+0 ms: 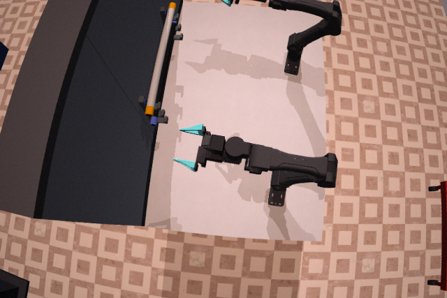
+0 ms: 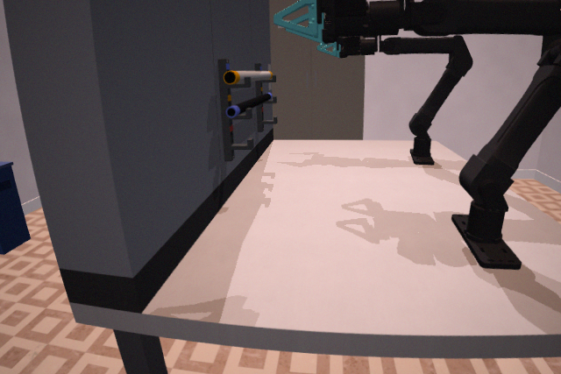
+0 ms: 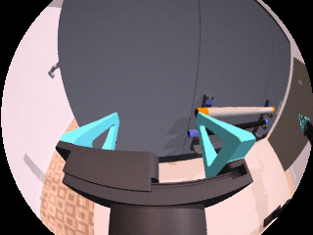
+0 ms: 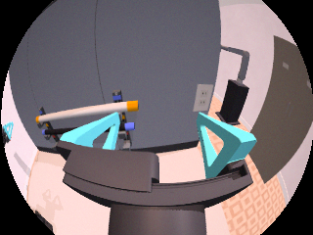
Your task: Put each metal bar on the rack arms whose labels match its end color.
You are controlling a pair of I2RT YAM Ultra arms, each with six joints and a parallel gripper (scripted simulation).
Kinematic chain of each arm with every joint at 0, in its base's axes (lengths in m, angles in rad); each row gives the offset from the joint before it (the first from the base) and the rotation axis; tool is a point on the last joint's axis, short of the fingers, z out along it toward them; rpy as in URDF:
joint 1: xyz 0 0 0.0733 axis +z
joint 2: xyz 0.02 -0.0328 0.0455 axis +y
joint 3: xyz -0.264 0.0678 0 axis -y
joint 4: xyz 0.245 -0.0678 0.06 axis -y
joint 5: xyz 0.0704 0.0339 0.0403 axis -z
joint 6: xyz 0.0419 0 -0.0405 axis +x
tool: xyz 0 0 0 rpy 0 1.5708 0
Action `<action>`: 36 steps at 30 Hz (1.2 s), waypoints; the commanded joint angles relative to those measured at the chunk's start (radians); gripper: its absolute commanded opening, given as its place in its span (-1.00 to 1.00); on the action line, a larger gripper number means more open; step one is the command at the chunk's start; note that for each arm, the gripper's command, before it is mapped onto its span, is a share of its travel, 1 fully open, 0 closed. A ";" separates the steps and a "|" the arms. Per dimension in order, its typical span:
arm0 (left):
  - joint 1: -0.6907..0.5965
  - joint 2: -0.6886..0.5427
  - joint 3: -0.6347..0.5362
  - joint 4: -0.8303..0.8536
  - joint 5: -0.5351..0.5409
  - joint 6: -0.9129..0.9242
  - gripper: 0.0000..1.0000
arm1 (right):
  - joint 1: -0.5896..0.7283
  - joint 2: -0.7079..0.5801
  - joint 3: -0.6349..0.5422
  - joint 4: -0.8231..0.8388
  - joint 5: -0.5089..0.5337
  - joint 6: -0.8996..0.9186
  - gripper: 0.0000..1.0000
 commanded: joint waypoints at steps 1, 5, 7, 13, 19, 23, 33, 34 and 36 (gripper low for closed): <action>0.000 -0.011 0.016 0.009 0.000 0.000 1.00 | 0.000 -0.010 0.017 0.010 0.000 0.000 1.00; 0.000 -0.011 0.016 0.009 0.000 0.000 1.00 | 0.000 -0.010 0.017 0.010 0.000 0.000 1.00; 0.000 -0.011 0.016 0.009 0.000 0.000 1.00 | 0.000 -0.010 0.017 0.010 0.000 0.000 1.00; 0.000 -0.011 0.016 0.009 0.000 0.000 1.00 | 0.000 -0.010 0.017 0.010 0.000 0.000 1.00; -0.018 -0.003 -0.010 0.006 -0.018 0.024 1.00 | 0.010 -0.003 -0.013 0.011 0.008 -0.024 1.00; -0.055 -0.009 -0.029 0.017 -0.055 0.071 1.00 | 0.030 -0.008 -0.037 0.033 0.023 -0.072 1.00; -0.141 -0.016 -0.071 0.045 -0.147 0.176 1.00 | 0.077 -0.017 -0.091 0.084 0.061 -0.180 1.00; -0.141 -0.016 -0.071 0.045 -0.147 0.176 1.00 | 0.077 -0.017 -0.091 0.084 0.061 -0.180 1.00; -0.161 -0.017 -0.080 0.054 -0.170 0.202 1.00 | 0.087 -0.018 -0.104 0.098 0.070 -0.206 1.00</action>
